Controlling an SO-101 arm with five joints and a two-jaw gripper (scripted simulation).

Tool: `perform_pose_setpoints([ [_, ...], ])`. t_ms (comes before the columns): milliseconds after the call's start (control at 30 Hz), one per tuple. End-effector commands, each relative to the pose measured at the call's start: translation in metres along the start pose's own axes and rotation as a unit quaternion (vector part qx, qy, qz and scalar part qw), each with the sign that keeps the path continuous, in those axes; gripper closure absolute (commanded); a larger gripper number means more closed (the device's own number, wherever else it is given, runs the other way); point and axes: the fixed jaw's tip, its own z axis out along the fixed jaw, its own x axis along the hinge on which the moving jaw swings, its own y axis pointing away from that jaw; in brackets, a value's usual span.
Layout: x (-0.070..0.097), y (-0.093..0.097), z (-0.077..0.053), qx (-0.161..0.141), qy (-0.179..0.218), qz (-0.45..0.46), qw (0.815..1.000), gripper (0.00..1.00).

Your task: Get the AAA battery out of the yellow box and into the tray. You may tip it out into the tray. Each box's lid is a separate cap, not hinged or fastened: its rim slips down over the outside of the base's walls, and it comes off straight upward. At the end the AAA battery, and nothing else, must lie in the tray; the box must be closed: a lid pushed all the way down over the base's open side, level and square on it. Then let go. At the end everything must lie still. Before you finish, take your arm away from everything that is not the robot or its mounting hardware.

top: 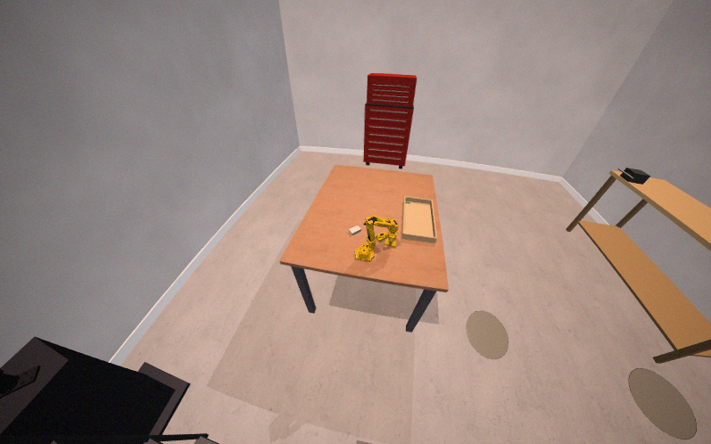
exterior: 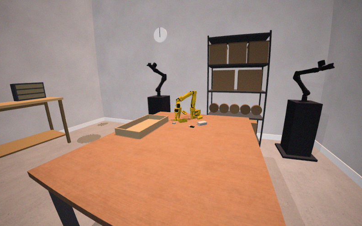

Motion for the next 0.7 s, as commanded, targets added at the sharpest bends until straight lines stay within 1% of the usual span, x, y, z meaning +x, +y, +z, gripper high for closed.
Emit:
perform_pose_setpoints([
  [0, 0.0019, 0.0001, -0.0008, 0.004, 0.004, -0.001, 1.0, 0.69],
  [433, 0.0002, 0.0013, 0.0038, 0.004, 0.004, -0.001, 1.0, 0.69],
  [667, 0.0001, 0.0014, 0.0041, 0.004, 0.004, -0.001, 1.0, 0.69],
])
